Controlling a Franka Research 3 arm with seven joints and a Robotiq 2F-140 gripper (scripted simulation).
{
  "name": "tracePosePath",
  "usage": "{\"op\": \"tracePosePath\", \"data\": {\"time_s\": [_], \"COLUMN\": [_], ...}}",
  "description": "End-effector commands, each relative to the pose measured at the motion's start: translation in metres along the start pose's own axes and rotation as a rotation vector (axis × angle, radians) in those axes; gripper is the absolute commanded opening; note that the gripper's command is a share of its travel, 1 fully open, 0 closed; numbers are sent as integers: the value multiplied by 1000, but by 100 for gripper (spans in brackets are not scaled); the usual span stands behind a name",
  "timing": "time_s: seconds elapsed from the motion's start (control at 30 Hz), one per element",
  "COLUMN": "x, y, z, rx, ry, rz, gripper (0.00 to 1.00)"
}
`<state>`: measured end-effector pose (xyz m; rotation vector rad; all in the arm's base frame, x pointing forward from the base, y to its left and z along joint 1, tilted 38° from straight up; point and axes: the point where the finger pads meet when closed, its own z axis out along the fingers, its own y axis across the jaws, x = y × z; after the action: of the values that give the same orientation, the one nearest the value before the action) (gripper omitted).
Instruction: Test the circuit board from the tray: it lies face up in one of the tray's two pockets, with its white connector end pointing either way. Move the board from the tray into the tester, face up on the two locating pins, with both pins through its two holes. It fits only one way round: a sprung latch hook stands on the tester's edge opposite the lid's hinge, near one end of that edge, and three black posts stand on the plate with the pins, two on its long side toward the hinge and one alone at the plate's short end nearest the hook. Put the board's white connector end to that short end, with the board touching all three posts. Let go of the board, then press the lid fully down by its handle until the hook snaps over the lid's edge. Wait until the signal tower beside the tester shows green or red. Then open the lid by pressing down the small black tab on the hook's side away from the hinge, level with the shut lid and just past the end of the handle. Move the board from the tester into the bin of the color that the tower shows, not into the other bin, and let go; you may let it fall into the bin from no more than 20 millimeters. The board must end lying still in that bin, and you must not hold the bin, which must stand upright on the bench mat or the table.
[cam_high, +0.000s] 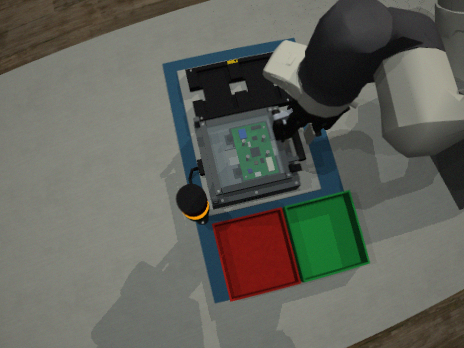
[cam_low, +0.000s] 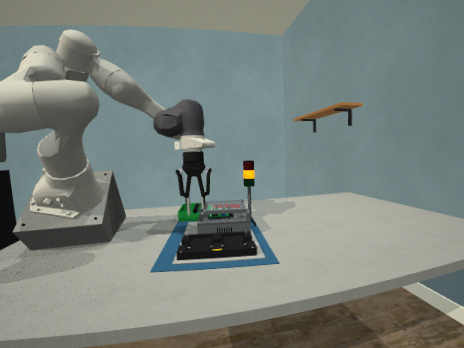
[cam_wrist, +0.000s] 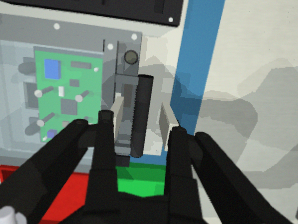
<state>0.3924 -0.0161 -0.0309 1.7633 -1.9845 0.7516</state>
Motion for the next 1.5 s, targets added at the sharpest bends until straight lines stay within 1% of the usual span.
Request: {"op": "tracePosePath", "data": {"time_s": [0.0, 0.8, 0.93, 1.1, 1.3, 1.37, 1.47], "x": [-1, -1, -1, -1, -1, -1, -1], "y": [-1, -1, -1, -1, -1, -1, -1], "z": [0, 0, -3, -15, -42, -42, -58], "rx": [2, 2, 2, 2, 2, 2, 2], "ry": [-2, -2, -2, -2, -2, -2, -2], "rz": [-2, -2, -2, -2, -2, -2, -2], "gripper": [30, 30, 30, 30, 30, 30, 30]}}
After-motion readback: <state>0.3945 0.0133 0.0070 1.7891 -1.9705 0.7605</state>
